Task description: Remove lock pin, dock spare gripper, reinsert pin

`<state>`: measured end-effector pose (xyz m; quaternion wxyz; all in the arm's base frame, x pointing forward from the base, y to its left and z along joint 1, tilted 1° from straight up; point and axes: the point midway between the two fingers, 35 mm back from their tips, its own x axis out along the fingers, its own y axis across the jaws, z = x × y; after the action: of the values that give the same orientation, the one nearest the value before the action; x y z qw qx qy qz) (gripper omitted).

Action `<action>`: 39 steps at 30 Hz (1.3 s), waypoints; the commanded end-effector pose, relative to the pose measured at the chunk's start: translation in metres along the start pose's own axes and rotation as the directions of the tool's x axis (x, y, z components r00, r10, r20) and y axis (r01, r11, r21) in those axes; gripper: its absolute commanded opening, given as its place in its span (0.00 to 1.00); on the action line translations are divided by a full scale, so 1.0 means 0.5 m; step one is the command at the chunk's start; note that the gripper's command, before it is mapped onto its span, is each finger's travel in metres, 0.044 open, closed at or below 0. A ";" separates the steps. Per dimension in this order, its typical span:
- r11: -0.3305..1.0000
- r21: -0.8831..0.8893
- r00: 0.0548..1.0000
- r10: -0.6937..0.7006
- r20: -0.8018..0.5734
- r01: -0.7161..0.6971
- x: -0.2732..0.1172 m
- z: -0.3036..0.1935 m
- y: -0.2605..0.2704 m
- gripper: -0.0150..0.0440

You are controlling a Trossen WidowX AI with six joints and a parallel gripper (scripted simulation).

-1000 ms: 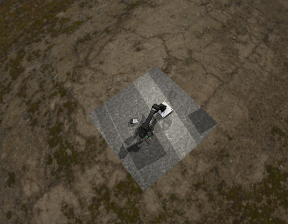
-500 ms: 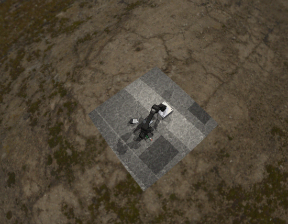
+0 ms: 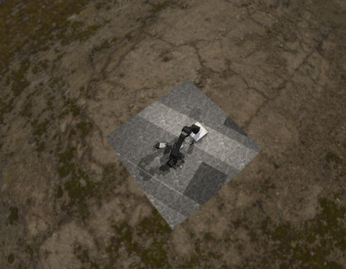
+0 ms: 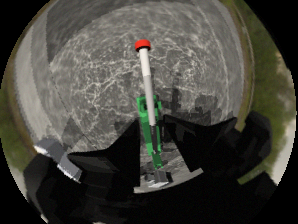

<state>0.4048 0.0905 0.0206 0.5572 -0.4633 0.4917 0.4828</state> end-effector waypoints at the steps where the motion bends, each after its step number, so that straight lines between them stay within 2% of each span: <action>1: 1.000 -0.006 1.000 0.000 -0.004 0.000 0.013 -0.003 0.001 0.56; 5: 1.000 -0.006 1.000 0.000 -0.004 0.000 0.015 -0.004 0.001 0.56; 11: 1.000 -0.006 1.000 0.000 -0.004 0.000 0.015 -0.004 0.001 0.29; 14: 1.000 -0.006 1.000 0.000 -0.004 0.000 0.015 -0.004 0.001 0.26; 39: 0.999 0.003 0.999 0.035 -0.011 -0.035 -0.038 -0.002 0.015 0.25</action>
<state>0.3950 0.0882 0.0314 0.5447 -0.4553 0.5055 0.4905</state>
